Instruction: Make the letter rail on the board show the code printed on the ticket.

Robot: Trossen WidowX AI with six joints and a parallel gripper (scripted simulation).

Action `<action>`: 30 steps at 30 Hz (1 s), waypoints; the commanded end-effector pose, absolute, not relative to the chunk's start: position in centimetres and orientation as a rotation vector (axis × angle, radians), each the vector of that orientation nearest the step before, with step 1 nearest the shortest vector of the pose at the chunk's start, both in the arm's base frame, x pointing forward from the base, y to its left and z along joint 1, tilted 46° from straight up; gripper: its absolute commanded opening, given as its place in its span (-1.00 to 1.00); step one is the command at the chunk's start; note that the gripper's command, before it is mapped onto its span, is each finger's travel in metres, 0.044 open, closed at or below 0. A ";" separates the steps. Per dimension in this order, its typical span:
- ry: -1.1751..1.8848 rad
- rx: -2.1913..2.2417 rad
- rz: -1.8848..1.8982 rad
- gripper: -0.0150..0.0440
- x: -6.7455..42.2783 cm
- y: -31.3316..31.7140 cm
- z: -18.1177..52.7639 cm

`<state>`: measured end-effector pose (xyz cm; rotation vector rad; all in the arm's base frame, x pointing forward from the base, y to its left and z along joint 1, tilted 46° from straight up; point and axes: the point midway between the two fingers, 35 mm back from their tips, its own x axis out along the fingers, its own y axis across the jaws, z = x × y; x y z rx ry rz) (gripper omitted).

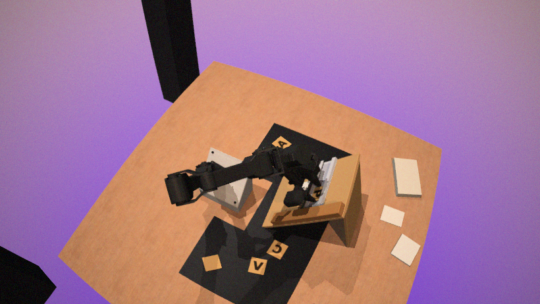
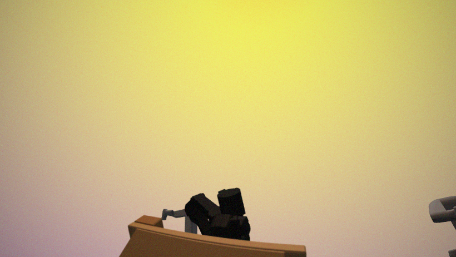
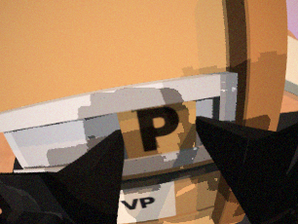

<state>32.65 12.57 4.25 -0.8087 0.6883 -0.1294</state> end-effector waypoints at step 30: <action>0.689 -0.810 -0.125 0.51 31.8 12.6 5.5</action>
